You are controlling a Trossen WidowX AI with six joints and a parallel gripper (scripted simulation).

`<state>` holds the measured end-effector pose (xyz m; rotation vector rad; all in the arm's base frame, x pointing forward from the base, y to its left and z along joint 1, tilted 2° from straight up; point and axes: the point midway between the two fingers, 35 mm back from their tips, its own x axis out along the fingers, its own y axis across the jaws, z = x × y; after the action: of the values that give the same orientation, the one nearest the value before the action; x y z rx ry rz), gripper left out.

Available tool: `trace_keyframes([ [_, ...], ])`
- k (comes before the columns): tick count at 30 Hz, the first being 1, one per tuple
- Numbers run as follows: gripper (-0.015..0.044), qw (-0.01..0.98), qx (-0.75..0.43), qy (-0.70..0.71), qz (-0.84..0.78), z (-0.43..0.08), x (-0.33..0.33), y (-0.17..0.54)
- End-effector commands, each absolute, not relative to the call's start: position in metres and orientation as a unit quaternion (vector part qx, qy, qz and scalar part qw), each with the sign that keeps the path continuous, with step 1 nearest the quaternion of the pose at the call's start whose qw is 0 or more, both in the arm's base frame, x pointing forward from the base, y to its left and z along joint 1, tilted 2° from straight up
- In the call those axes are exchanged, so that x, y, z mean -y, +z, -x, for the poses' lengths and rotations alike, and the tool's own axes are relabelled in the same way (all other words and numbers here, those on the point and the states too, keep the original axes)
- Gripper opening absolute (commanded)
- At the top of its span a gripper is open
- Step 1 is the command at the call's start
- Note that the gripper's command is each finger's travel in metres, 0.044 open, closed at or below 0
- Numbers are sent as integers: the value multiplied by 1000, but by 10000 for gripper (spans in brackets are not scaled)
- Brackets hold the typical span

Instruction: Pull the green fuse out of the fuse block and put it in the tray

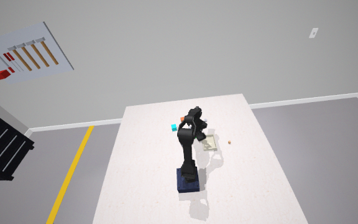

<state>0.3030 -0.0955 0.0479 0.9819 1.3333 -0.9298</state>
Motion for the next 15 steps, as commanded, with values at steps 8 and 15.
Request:
trace_keyframes([
  [8,0,584,-570,-399,-418,-294,156,48],
  [15,0,584,-570,-400,-417,-282,192,46],
])
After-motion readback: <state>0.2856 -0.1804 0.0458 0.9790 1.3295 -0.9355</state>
